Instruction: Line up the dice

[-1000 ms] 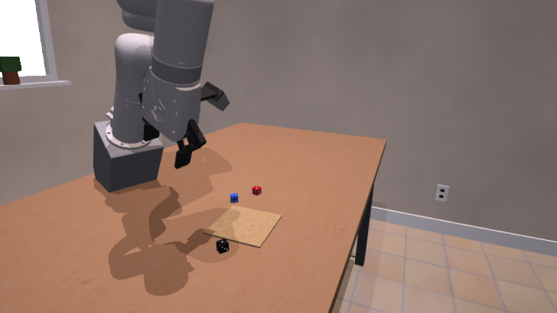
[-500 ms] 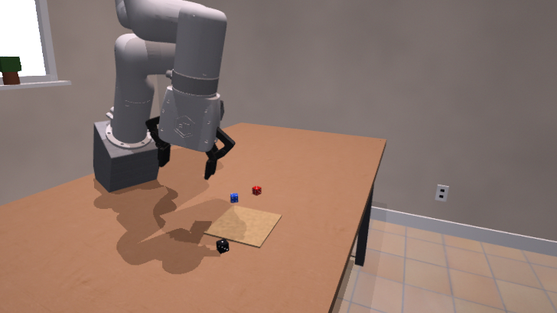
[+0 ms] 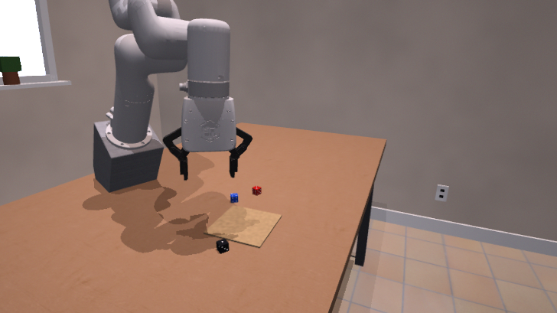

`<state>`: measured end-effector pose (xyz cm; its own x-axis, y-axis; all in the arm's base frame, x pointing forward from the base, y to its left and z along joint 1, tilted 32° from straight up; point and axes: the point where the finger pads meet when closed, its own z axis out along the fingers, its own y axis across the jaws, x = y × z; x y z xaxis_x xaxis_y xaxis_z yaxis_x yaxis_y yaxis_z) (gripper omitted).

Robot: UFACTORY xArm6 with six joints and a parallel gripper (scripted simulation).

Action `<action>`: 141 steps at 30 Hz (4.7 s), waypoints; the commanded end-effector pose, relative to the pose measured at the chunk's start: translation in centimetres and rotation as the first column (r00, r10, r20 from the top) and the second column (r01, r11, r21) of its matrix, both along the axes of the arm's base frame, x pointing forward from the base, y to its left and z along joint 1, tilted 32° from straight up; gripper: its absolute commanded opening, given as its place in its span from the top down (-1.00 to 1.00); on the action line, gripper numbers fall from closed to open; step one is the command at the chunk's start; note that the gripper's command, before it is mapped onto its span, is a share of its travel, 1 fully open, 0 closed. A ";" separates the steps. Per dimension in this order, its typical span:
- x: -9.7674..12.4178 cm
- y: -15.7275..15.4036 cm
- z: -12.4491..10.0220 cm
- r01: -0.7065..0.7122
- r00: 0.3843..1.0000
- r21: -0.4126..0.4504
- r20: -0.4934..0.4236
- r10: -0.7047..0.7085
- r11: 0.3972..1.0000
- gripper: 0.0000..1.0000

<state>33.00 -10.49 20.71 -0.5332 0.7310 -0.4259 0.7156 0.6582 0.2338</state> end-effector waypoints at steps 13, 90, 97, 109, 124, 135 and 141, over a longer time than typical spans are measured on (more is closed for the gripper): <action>0.7 0.7 -0.1 -0.073 0.997 -0.039 0.033 0.074 0.997 -1.00; 6.2 -1.3 -9.4 -0.074 0.997 -0.038 0.033 0.075 0.997 -1.00; 6.2 -1.3 -9.4 -0.074 0.997 -0.038 0.033 0.075 0.997 -1.00; 6.1 -1.0 -9.5 -0.074 0.997 -0.038 0.033 0.075 0.997 -1.00; 5.7 0.1 -10.0 -0.074 0.997 -0.038 0.033 0.075 0.997 -1.00; 5.2 1.3 -10.5 -0.074 0.997 -0.038 0.033 0.075 0.997 -1.00; 4.7 2.6 -11.0 -0.074 0.997 -0.038 0.033 0.075 0.997 -1.00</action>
